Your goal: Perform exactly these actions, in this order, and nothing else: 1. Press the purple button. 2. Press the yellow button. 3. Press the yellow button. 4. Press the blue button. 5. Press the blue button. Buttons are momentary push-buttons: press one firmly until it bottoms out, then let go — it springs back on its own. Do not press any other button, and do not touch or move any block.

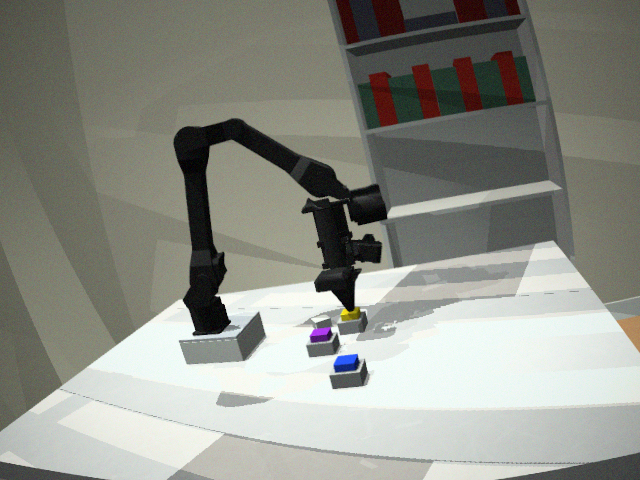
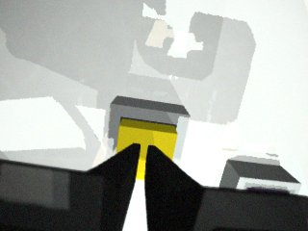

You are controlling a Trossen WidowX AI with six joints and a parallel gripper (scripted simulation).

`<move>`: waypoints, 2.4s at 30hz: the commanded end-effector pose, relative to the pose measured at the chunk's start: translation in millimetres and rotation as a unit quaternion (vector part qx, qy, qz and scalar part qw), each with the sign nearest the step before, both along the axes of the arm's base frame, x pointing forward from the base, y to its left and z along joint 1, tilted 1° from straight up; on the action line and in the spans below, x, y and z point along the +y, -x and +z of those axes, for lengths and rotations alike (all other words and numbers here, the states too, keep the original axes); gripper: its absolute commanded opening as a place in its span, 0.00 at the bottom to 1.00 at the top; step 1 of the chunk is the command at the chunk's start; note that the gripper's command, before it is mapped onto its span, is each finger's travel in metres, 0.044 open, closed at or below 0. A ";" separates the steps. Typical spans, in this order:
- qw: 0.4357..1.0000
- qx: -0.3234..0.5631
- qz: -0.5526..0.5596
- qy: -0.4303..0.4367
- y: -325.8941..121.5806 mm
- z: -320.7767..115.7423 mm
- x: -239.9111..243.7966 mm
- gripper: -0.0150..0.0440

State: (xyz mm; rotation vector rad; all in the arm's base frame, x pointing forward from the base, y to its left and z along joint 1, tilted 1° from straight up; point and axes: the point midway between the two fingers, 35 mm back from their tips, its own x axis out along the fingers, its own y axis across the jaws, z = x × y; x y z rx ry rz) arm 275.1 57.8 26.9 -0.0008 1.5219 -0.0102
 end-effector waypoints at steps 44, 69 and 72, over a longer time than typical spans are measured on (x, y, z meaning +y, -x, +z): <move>1.000 0.005 -0.001 0.002 5.4 87.0 0.2 0.29; 1.000 0.004 -0.001 0.012 -27.3 94.2 -224.1 0.29; 1.000 0.004 -0.001 0.012 -28.5 84.0 -224.9 0.29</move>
